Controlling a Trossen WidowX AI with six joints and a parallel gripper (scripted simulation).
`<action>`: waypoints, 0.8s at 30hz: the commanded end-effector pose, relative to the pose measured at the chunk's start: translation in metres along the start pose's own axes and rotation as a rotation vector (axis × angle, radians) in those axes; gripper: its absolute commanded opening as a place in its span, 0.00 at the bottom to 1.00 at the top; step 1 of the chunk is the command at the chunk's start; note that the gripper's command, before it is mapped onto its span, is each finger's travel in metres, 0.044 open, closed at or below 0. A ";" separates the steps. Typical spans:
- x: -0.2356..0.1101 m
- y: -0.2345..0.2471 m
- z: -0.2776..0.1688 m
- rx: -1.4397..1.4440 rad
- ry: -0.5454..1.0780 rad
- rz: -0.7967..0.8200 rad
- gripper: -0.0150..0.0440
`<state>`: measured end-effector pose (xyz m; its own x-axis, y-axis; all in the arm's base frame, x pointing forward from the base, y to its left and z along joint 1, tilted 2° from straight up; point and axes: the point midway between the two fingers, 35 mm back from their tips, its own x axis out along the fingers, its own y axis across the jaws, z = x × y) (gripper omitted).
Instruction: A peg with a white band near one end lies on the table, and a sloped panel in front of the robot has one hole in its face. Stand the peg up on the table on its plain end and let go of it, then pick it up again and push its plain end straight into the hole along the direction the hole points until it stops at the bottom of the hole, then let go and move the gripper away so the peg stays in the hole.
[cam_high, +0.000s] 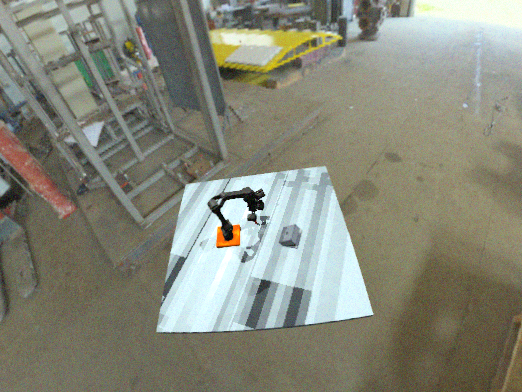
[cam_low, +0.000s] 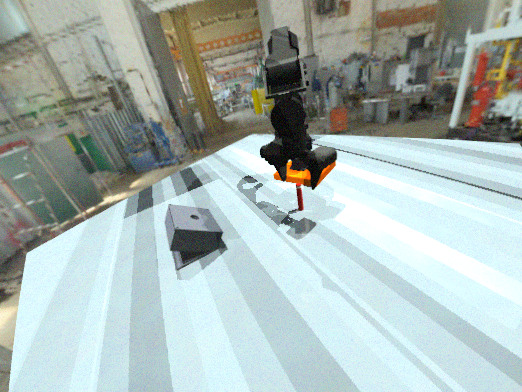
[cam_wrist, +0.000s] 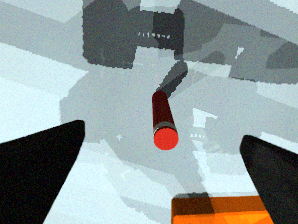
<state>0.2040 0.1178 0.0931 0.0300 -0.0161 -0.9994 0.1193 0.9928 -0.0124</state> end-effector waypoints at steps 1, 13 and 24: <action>0.008 0.000 -0.001 -0.004 0.003 0.001 1.00; 0.027 0.000 -0.001 -0.004 0.003 0.001 1.00; 0.042 -0.001 -0.002 -0.004 0.004 0.001 1.00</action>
<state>0.2035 0.1163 0.0548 0.0285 -0.0170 -0.9994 0.1193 0.9928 -0.0135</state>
